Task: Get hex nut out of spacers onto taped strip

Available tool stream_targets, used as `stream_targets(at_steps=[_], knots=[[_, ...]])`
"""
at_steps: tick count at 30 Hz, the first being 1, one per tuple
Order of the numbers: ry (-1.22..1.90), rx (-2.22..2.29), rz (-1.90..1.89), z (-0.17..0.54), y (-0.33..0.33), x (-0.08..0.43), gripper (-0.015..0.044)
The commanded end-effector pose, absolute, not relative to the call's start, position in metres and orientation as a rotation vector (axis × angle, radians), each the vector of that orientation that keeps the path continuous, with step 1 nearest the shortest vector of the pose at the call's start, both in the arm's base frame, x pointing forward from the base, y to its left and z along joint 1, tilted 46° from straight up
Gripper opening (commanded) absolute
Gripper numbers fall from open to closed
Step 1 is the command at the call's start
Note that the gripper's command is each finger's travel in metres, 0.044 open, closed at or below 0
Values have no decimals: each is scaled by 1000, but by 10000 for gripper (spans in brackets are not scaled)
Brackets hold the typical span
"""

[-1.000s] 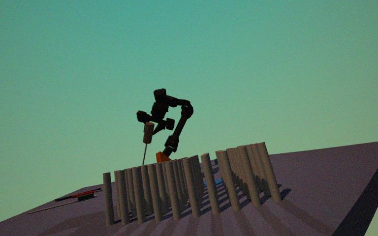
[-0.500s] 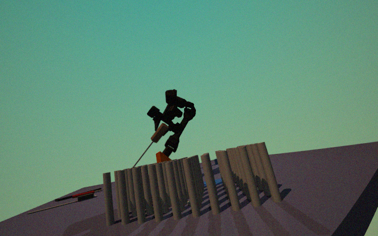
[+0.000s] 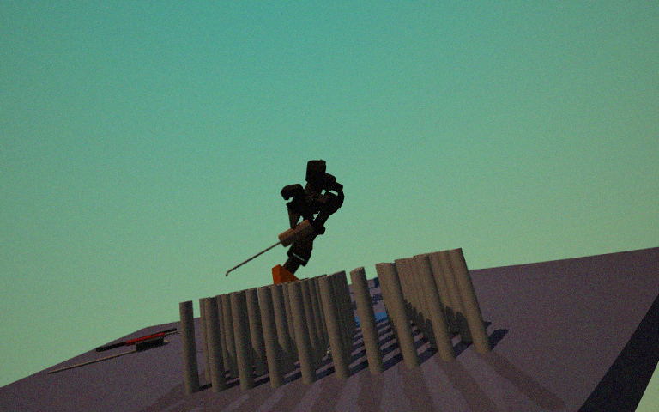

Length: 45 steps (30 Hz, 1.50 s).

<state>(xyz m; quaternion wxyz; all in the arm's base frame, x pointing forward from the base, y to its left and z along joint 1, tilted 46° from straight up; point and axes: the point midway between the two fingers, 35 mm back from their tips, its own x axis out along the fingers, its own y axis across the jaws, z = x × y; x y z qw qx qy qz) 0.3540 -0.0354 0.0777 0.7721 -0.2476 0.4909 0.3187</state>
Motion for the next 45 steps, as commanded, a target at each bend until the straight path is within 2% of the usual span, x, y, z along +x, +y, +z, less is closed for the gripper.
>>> stream_targets(at_steps=[1,23,45], knots=[[1017,-672,772,86,-25,349,0],[686,-1309,1170,120,24,323,0],[201,-1917,1489,149,66,287,0]])
